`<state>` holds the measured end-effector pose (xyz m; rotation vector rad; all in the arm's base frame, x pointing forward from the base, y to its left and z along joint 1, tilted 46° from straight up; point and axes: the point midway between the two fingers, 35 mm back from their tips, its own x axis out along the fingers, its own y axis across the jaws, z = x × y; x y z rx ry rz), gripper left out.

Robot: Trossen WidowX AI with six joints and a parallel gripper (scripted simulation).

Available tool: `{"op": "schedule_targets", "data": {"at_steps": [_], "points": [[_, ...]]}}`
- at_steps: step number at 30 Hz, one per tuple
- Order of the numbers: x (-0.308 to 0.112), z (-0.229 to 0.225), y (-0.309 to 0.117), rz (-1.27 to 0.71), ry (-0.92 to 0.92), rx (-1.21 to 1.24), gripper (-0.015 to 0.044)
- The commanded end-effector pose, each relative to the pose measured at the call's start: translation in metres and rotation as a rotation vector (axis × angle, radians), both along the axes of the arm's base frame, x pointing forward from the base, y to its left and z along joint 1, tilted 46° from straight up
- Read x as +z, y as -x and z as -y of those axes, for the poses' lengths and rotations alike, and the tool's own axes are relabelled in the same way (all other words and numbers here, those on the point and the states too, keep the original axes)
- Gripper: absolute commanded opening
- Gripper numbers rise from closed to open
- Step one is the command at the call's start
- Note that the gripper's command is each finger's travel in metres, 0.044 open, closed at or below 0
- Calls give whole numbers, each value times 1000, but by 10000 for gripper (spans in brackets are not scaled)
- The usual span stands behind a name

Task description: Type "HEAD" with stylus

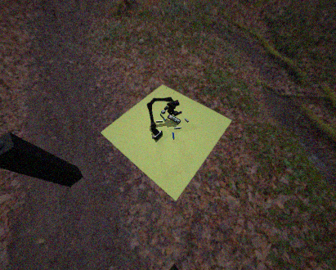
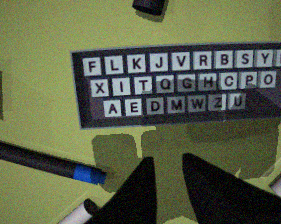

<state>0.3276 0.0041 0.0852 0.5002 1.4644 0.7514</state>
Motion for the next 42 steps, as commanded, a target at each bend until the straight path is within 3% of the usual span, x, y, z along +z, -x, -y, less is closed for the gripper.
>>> {"op": "schedule_targets", "data": {"at_steps": [1, 11, 22, 42], "points": [[-29, 35, 10, 48, -30, 30, 150], [-116, 122, 82, 351, -178, 144, 150], [-170, 139, 174, 776, -281, 169, 150], [-176, 132, 179, 797, -283, 168, 150]]}}
